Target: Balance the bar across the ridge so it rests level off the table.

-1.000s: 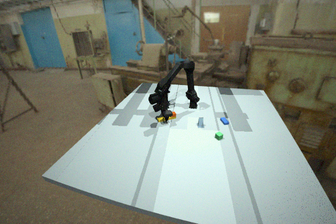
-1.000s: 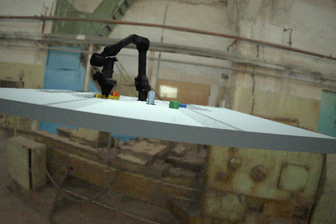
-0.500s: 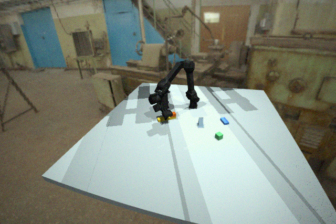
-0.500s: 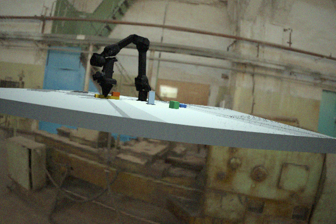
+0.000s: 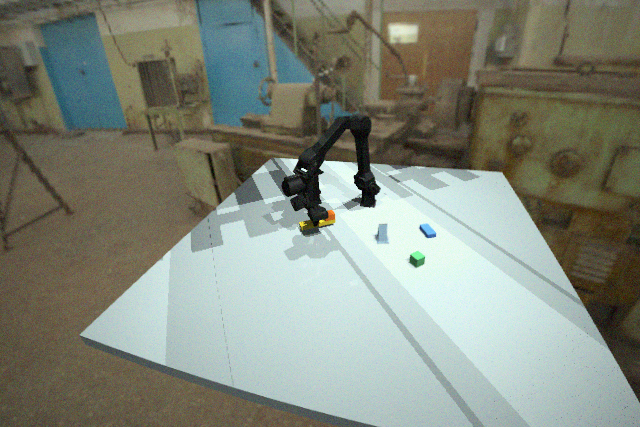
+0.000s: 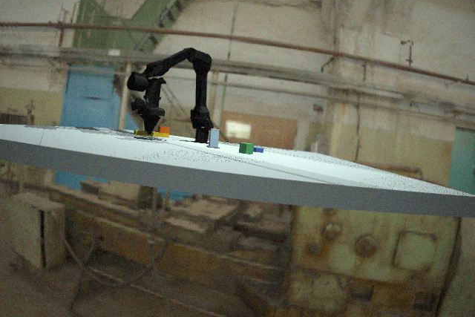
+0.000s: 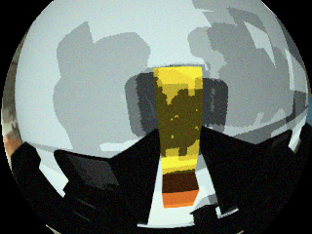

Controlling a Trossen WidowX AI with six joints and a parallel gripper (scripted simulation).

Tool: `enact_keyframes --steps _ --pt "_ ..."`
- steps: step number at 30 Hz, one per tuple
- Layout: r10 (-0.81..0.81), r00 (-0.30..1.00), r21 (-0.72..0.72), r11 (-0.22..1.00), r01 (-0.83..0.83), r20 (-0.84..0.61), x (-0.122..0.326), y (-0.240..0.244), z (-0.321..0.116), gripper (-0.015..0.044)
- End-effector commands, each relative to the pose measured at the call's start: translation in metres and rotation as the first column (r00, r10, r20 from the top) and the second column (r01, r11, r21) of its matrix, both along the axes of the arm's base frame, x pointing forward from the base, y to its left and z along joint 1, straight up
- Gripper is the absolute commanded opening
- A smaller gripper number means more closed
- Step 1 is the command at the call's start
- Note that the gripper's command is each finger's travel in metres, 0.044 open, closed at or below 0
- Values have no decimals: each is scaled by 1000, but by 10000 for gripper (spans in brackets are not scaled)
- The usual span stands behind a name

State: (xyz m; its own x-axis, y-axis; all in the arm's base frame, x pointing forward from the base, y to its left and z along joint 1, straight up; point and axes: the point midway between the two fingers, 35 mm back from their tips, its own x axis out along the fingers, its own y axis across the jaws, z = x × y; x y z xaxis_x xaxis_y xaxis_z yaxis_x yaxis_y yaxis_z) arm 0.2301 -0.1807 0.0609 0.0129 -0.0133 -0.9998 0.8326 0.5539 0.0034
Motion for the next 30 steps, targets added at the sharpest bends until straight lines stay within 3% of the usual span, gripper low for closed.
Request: enact_keyframes --steps 1,30 --pt "1 1000 -7 1000 -1 7 2 -2 14 0" --pt "5 1000 -5 1000 -5 10 0 0 88 0"
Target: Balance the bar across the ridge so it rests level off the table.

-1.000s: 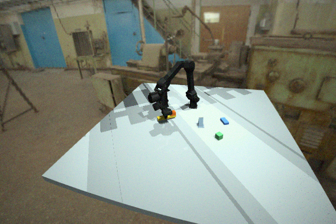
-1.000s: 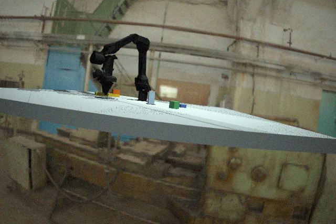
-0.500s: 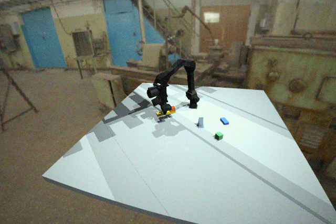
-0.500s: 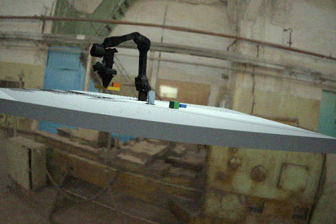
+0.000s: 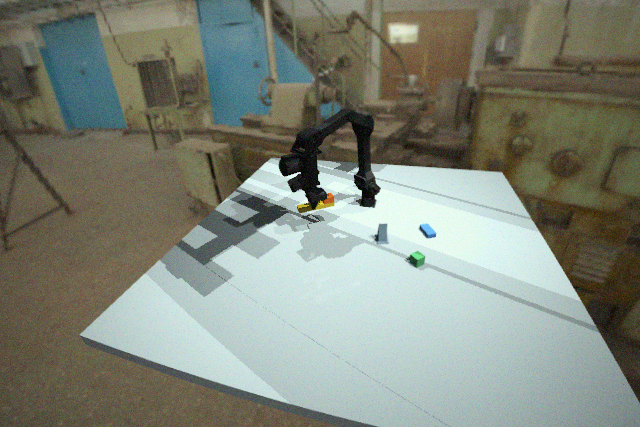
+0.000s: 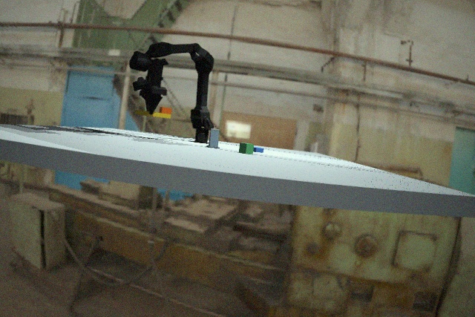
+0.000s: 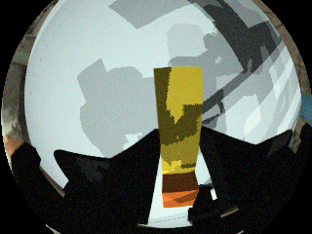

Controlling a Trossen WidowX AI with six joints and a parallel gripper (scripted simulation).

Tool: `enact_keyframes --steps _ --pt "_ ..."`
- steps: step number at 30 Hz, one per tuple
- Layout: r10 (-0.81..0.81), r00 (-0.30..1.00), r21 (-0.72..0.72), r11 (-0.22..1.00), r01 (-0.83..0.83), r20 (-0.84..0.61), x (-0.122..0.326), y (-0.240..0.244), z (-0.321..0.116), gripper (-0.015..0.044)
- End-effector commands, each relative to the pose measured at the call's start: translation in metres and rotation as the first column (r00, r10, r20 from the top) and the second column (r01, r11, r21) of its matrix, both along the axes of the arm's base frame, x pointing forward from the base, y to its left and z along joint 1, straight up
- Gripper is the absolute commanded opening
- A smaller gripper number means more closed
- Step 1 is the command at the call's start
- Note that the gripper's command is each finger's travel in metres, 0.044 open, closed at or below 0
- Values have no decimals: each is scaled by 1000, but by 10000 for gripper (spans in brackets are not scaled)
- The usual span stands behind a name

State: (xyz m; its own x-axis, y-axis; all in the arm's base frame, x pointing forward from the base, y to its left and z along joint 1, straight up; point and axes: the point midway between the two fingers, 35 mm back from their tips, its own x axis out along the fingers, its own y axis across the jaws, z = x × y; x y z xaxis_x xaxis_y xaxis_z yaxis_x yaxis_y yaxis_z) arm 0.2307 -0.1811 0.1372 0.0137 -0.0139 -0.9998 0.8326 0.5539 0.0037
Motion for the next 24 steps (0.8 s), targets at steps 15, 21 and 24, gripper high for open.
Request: enact_keyframes --steps 15,21,24 --pt "90 996 -5 996 -90 9 6 18 29 0" --pt "202 979 -5 979 -202 8 17 39 29 0" --pt "257 967 -5 967 -256 8 22 50 29 0"
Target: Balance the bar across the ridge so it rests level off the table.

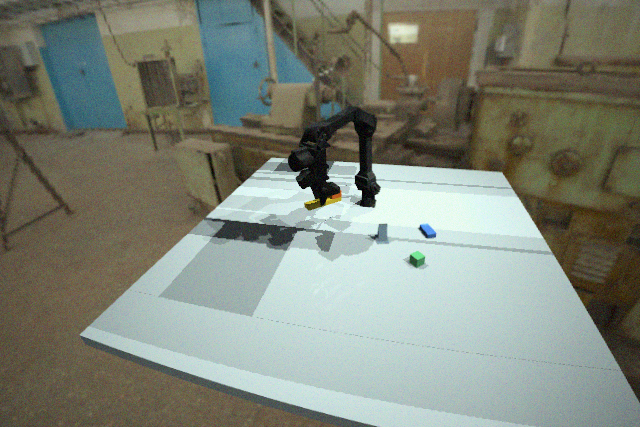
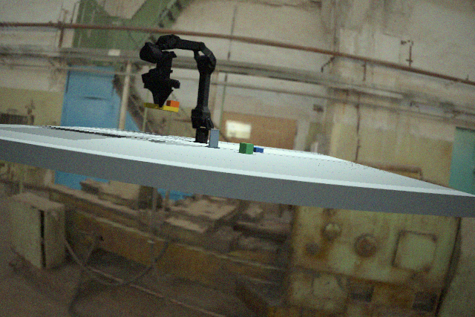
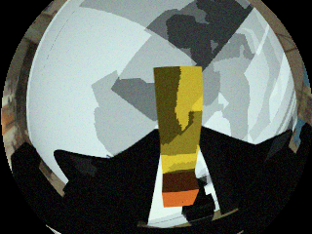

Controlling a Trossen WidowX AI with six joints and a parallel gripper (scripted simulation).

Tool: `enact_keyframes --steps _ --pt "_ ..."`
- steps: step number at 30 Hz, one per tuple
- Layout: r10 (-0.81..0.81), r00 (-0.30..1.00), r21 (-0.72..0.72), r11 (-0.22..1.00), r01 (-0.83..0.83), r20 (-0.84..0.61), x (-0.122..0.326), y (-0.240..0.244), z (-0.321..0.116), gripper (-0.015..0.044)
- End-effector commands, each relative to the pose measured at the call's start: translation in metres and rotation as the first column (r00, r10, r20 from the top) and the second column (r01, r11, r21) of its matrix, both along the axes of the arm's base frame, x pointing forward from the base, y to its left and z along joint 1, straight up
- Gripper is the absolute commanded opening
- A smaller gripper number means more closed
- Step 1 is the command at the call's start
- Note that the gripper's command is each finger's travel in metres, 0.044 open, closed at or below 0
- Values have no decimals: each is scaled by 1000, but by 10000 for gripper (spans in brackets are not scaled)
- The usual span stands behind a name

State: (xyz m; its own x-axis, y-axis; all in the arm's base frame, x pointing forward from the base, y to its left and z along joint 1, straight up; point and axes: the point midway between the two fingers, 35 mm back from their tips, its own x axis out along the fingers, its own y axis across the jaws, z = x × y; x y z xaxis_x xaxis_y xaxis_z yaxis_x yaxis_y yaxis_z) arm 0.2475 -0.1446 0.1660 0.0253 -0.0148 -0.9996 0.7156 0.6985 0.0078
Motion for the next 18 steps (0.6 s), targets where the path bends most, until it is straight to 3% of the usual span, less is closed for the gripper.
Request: enact_keyframes --steps 1,18 --pt "92 996 0 996 -92 -1 7 17 1 0" --pt "397 918 -2 918 -397 -2 28 81 1 0"
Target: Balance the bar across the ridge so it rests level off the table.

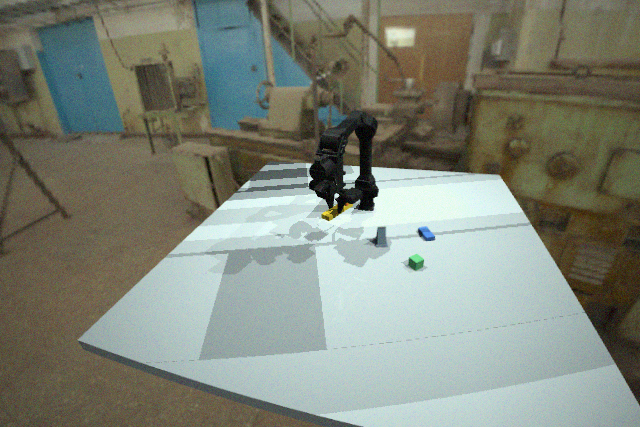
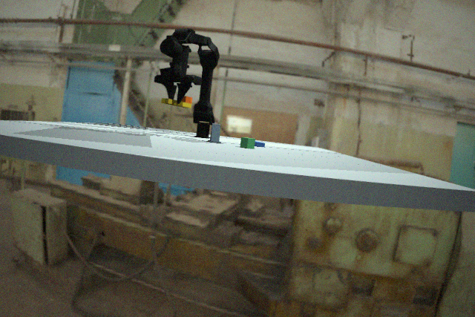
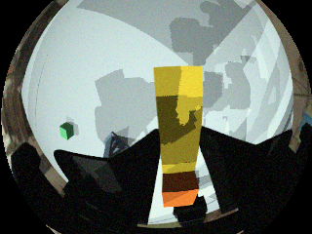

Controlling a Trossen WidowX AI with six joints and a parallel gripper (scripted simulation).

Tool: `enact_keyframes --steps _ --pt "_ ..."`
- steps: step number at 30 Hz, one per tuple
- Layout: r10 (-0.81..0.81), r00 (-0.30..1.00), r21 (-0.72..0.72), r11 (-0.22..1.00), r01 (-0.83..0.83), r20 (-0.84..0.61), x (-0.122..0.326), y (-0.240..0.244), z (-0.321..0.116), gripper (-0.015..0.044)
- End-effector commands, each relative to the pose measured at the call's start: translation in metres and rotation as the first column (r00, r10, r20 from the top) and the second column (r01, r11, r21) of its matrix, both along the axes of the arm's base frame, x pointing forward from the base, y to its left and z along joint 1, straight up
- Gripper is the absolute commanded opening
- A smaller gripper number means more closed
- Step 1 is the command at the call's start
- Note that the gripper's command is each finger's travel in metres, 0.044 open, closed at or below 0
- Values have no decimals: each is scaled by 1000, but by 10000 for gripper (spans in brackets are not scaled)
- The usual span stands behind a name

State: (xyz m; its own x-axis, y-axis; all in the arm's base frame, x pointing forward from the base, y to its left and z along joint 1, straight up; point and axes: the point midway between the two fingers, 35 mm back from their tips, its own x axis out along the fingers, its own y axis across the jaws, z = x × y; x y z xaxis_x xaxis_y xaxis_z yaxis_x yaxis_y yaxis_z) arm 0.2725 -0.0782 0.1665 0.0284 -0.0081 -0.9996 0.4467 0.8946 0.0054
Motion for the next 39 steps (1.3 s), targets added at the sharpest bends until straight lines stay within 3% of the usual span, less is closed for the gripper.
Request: enact_keyframes --steps 1,24,39 --pt "92 996 0 996 -92 -1 4 18 0 0" --pt "468 884 -3 884 -468 -2 10 108 1 0" --pt "632 775 -3 775 -632 -2 3 162 1 0"
